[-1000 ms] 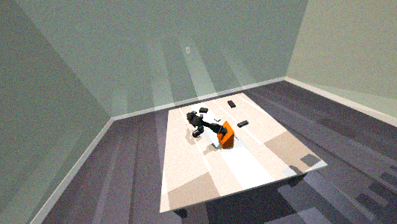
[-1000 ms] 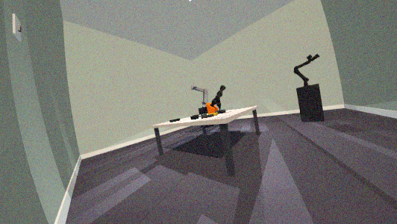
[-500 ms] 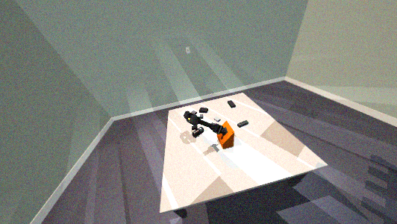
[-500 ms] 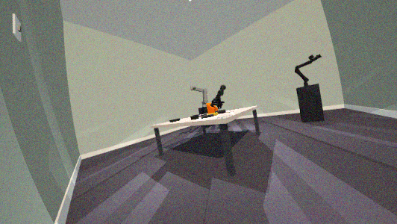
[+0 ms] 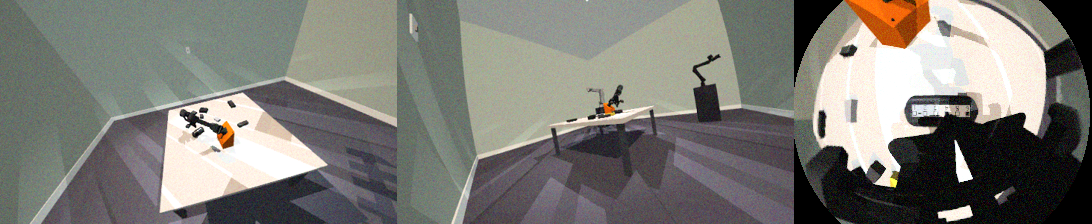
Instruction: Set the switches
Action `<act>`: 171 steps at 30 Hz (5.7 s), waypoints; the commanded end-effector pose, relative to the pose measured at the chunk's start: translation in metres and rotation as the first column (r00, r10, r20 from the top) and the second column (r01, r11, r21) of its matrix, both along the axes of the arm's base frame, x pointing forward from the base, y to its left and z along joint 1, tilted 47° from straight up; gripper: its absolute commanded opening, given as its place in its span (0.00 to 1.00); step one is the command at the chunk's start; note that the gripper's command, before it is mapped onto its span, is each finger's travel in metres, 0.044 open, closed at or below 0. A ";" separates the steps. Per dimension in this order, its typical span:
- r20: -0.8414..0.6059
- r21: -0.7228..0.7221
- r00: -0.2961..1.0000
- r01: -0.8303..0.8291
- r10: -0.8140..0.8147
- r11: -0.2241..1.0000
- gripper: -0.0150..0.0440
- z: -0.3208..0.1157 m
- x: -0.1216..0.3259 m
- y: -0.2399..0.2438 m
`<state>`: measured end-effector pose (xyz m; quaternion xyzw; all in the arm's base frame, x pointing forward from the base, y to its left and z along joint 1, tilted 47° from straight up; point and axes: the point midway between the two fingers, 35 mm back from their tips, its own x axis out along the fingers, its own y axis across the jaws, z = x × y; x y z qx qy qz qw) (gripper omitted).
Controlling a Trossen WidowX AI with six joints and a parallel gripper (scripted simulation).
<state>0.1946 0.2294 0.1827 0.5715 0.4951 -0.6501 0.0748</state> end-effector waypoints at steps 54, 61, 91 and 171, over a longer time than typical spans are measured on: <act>0.887 -0.003 0.250 -0.838 0.389 0.546 1.00 -0.001 -0.042 0.039; 0.887 -0.002 0.251 -0.838 0.388 0.546 1.00 -0.009 -0.043 0.047; 0.887 0.002 0.253 -0.838 0.385 0.545 0.81 -0.021 -0.046 0.060; 0.886 -0.002 0.252 -0.838 0.390 0.545 0.82 -0.003 -0.029 0.007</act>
